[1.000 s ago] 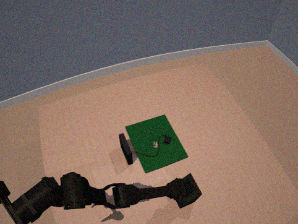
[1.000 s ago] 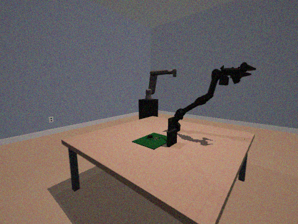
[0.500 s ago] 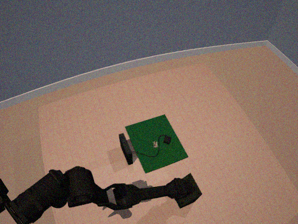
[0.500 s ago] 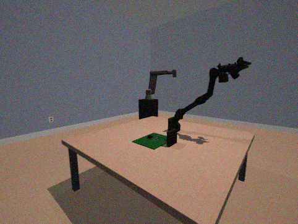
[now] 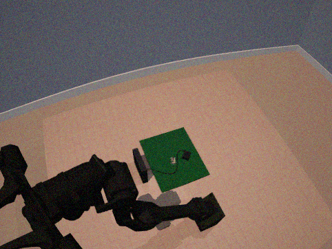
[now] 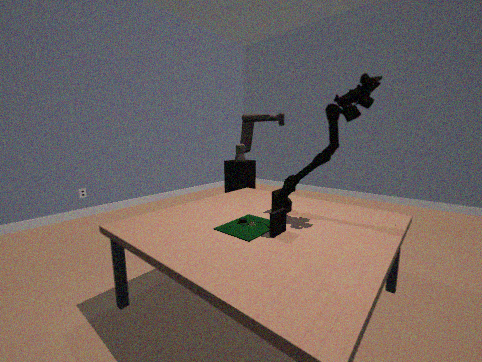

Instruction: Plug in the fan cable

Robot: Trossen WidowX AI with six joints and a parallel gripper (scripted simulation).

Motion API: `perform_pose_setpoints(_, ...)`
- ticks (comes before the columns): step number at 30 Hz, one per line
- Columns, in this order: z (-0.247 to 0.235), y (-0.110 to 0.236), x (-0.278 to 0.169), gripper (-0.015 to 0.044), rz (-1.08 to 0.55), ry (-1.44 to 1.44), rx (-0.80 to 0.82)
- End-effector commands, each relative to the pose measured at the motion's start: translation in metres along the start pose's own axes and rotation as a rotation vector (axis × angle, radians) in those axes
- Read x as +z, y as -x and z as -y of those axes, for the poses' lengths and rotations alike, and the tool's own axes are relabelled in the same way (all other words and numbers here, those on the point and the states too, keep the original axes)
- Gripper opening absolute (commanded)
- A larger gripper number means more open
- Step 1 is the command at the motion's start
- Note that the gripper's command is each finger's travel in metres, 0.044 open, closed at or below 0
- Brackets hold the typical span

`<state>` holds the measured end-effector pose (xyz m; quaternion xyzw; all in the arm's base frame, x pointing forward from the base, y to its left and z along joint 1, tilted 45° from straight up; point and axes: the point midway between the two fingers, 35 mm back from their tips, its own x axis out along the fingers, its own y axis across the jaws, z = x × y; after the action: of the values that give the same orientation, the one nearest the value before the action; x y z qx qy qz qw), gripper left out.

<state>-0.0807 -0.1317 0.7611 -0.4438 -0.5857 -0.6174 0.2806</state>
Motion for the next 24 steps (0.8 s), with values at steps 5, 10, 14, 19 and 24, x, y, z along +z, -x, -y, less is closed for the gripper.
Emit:
perform_pose_setpoints(5, -0.022, 0.024, -0.064, 0.0210, -0.195, 0.031, 0.087)
perform_pose_setpoints(10, -0.047, 0.063, -0.129, 0.0210, -0.404, 0.055, 0.191)
perform_pose_setpoints(14, -0.068, 0.104, -0.176, 0.0210, -0.571, 0.059, 0.280)
perform_pose_setpoints(19, -0.095, 0.166, -0.226, 0.0210, -0.779, 0.053, 0.398)
perform_pose_setpoints(24, -0.123, 0.238, -0.260, 0.0210, -0.969, 0.032, 0.527)
